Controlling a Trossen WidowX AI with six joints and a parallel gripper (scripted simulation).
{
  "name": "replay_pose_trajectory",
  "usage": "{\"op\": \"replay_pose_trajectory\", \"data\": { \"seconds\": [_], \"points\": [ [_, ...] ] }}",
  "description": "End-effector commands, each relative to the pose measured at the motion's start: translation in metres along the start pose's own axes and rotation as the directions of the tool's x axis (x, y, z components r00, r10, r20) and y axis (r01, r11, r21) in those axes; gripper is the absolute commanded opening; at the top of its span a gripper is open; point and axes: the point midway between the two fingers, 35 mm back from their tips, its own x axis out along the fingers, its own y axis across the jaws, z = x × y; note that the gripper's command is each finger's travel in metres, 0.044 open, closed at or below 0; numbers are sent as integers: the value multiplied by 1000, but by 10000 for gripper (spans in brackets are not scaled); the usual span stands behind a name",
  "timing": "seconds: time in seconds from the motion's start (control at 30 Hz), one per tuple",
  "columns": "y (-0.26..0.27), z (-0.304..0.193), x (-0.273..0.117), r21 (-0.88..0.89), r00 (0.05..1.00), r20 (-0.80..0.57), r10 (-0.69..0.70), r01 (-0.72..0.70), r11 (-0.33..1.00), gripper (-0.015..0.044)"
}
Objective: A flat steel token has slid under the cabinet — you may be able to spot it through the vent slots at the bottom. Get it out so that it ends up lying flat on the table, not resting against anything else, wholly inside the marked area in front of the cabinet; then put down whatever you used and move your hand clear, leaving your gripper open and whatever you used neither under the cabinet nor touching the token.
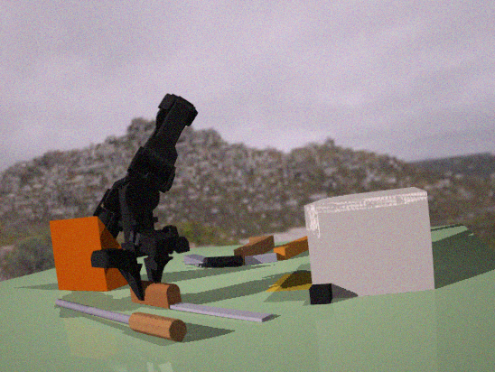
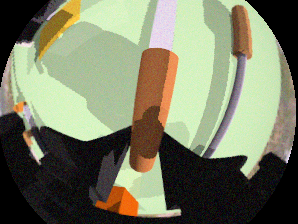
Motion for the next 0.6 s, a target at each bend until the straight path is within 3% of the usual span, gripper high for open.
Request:
{"op": "replay_pose_trajectory", "data": {
  "seconds": [0.0, 0.57],
  "points": [
    [-1, 2, -1, 40, 1000, 4, -2, 2, 999, 0],
    [-1, 2, -1, 176, 1000, 4, -2, 1, 984, 0]
  ]
}}
